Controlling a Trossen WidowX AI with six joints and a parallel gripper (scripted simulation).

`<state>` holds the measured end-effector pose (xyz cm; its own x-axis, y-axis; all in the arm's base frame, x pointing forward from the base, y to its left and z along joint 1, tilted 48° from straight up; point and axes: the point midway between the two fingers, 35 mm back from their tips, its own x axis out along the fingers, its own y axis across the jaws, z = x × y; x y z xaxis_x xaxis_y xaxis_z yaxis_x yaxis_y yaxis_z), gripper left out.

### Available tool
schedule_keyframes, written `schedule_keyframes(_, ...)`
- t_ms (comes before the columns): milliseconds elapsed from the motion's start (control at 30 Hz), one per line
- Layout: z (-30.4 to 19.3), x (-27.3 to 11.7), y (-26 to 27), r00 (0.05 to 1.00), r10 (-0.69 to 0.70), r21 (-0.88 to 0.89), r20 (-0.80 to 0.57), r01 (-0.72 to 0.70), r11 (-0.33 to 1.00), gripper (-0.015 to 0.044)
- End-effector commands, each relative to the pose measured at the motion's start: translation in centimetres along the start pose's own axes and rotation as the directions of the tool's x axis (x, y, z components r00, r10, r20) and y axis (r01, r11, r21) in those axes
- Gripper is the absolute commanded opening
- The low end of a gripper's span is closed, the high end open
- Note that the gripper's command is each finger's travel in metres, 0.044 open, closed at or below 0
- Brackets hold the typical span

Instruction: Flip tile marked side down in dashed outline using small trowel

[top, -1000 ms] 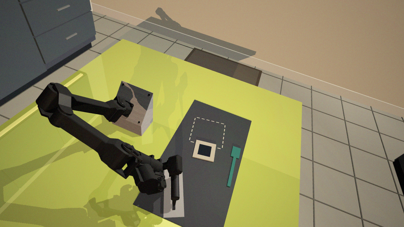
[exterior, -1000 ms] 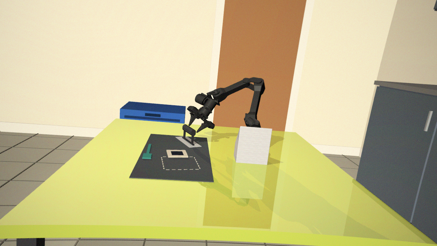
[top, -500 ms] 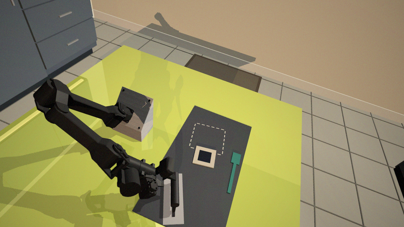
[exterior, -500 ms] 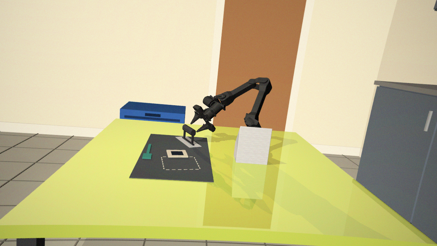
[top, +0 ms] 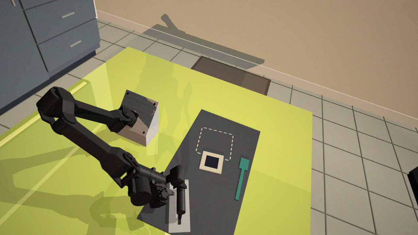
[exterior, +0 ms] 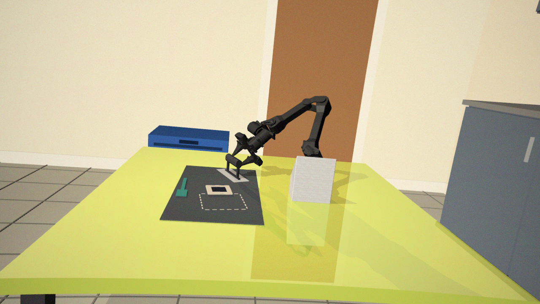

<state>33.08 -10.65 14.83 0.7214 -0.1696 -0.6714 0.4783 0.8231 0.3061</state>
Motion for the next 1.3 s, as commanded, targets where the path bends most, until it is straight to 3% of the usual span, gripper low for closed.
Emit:
schedule_keyframes(0, 0.0, 0.7, 0.1, 1.000, 0.003, -0.001, -0.001, -0.003, 1.000, 0.0300)
schedule_keyframes(667, -0.2, 3.8, 0.0, 1.000, 0.002, -0.001, -0.003, -0.002, 1.000, 0.0300)
schedule_keyframes(867, -0.2, 3.8, 0.0, 1.000, 0.002, -0.001, -0.003, -0.002, 1.000, 0.0143)
schedule_keyframes(1267, -0.2, 3.8, 0.0, 1.000, 0.002, -0.001, -0.003, -0.002, 1.000, 0.0062)
